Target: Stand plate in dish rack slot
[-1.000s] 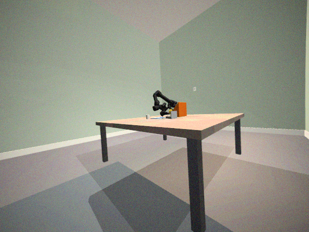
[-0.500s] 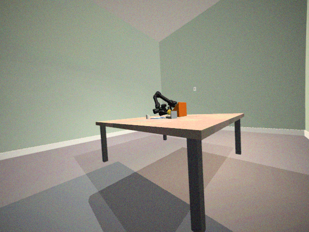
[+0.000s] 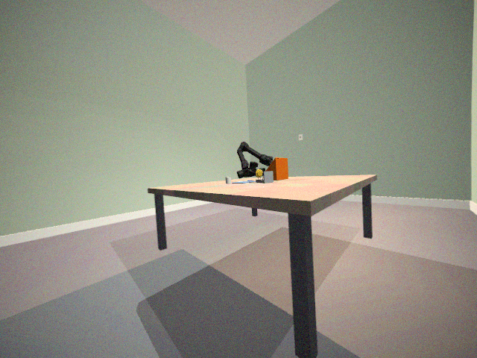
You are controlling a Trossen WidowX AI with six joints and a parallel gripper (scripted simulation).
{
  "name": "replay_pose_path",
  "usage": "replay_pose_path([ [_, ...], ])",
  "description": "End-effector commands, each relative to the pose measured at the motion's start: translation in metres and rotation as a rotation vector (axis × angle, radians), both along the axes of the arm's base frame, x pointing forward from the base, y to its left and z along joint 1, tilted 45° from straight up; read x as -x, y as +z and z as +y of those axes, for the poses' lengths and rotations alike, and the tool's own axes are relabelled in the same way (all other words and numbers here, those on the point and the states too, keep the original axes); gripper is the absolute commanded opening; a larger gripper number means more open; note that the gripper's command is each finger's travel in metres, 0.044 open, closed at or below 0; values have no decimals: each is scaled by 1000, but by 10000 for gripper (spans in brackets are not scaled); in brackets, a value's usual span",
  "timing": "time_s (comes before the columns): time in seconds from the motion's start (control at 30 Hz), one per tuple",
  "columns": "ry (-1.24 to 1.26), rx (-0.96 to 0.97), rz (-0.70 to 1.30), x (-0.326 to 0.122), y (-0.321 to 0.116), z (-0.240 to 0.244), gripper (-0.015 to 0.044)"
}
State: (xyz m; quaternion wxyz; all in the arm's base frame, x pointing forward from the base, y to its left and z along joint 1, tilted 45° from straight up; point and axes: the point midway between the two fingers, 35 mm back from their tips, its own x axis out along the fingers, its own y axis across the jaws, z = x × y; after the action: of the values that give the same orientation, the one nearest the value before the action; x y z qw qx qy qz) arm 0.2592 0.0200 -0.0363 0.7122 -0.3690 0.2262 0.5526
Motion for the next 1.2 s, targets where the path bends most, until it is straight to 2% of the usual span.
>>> replay_pose_path([
  [0.0,9,-5,-15,0,1,0,0],
  [0.97,14,-8,-12,-14,-27,30,0],
  [1.17,18,-9,-15,-17,-42,17,0],
])
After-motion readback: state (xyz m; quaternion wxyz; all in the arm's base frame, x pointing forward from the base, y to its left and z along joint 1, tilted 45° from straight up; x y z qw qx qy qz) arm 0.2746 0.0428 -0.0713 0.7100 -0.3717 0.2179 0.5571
